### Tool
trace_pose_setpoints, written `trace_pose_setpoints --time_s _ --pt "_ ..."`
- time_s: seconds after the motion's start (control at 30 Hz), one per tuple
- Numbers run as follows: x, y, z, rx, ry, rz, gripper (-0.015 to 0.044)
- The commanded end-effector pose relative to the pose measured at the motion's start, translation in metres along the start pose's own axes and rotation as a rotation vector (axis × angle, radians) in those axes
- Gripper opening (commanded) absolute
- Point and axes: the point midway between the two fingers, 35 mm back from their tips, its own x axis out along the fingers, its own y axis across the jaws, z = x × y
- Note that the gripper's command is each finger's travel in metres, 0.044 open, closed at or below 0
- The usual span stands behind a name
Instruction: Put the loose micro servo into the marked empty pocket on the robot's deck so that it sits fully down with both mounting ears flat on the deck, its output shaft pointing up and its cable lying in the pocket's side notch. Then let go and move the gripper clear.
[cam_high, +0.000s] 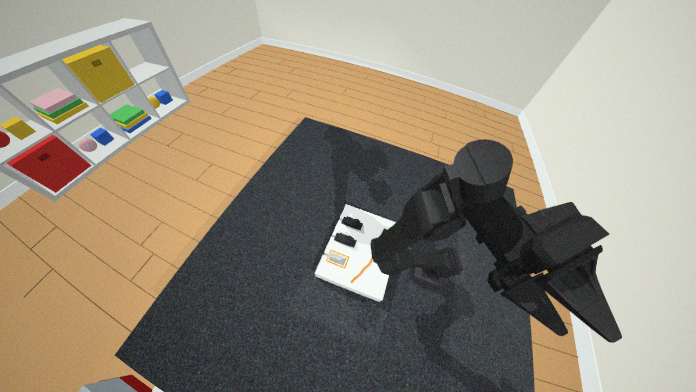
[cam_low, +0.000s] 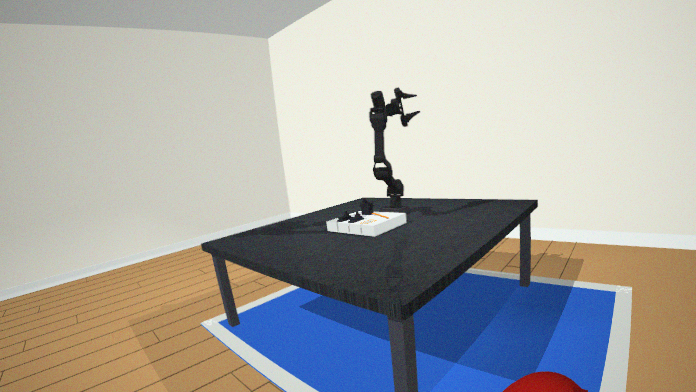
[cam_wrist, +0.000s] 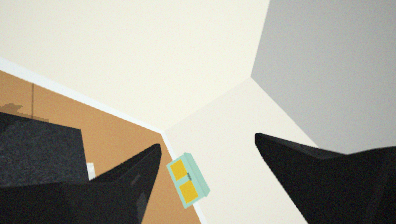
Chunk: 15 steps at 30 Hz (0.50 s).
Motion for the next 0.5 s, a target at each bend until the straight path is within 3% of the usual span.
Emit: trace_pose_setpoints --time_s 0.0,0.47 --pt "0.001 0.001 0.001 -0.002 -0.005 0.002 0.0426" --pt "0.019 0.018 0.059 -0.025 -0.229 0.051 0.044"
